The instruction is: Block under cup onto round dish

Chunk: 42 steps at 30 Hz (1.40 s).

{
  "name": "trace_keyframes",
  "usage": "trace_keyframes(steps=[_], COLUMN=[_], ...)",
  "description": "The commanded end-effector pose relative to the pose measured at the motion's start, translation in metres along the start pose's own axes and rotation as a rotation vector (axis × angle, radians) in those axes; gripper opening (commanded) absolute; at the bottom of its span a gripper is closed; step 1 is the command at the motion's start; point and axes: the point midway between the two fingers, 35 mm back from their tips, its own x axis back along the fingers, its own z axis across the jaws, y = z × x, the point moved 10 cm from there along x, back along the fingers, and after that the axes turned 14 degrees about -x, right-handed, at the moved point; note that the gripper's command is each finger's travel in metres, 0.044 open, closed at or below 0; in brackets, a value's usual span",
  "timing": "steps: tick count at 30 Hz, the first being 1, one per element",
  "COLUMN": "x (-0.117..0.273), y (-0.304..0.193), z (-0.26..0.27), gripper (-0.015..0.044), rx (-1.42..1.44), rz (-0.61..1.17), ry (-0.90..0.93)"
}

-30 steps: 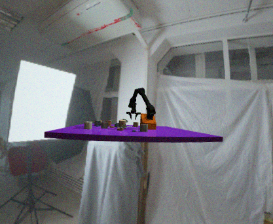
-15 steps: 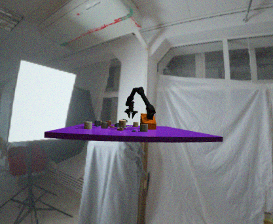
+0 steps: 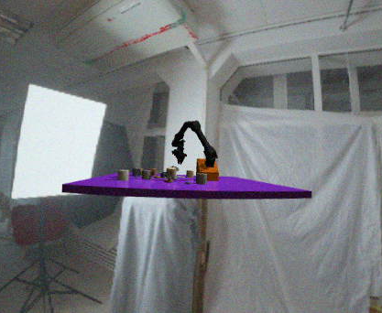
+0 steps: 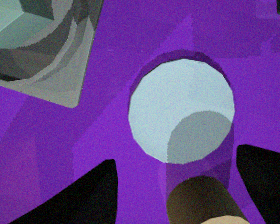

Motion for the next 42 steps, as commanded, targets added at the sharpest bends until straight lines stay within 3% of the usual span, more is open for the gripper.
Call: trace_keyframes(steps=[1, 32, 42], x=[0.003, 0.016, 0.002], y=[0.007, 0.057, 0.058], z=[0.009, 0.082, 0.084], gripper=[0.026, 0.026, 0.026], rx=[-0.122, -1.167, -1.189], rz=[-0.004, 0.034, 0.035], ry=[0.008, 0.052, 0.054])
